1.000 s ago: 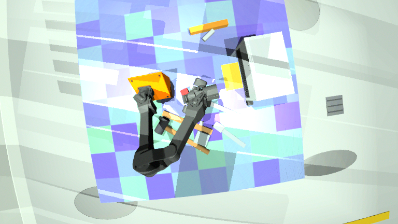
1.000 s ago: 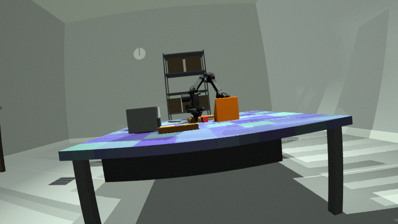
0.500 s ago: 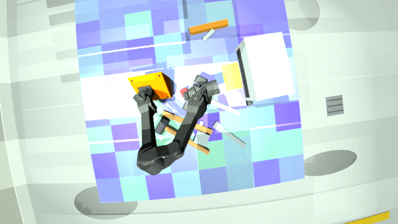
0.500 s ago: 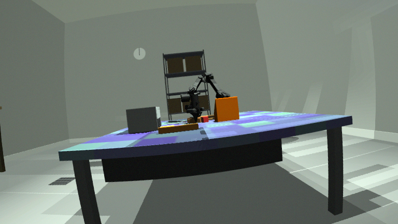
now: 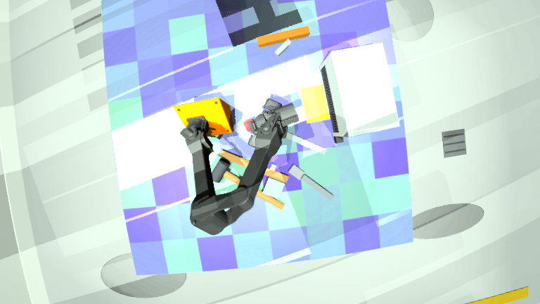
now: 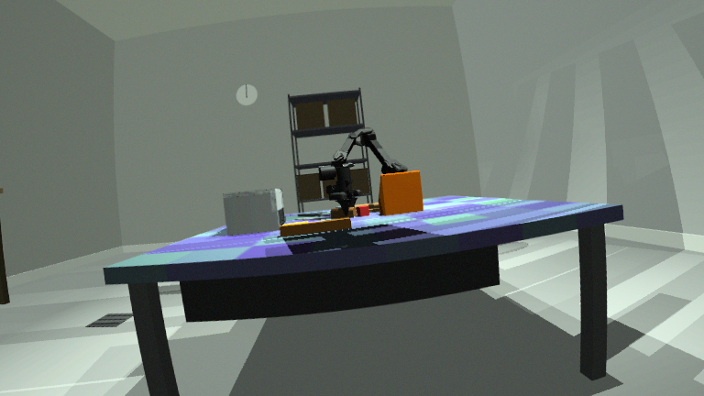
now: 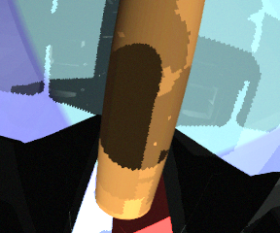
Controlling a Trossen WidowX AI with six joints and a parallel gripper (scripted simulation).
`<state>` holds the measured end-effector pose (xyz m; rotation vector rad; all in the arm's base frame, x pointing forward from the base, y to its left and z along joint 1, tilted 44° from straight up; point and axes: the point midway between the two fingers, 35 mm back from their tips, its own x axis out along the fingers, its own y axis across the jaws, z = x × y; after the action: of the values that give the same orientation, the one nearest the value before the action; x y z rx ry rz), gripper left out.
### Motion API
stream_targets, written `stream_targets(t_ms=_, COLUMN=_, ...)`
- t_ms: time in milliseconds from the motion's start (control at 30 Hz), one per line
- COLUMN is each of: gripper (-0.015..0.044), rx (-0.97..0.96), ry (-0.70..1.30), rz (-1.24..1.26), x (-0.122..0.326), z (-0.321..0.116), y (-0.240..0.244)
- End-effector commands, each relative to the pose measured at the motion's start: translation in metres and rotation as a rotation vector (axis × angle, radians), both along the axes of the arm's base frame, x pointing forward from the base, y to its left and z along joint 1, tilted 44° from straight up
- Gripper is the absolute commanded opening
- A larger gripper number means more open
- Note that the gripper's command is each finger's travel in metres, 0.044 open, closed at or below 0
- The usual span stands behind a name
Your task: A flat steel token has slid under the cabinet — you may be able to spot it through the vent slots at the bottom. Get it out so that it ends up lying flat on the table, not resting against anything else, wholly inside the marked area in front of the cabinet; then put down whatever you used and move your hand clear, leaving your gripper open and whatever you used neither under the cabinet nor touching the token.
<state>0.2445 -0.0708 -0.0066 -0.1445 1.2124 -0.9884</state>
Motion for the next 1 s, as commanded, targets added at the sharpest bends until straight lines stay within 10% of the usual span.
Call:
stream_targets(t_ms=0, gripper=0.0000, rx=0.005, ry=0.001, rz=0.010, x=0.002, z=-0.002, y=0.005)
stream_targets(t_ms=967, gripper=0.0000, rx=0.006, ry=0.000, rz=0.010, x=0.007, z=-0.017, y=0.021)
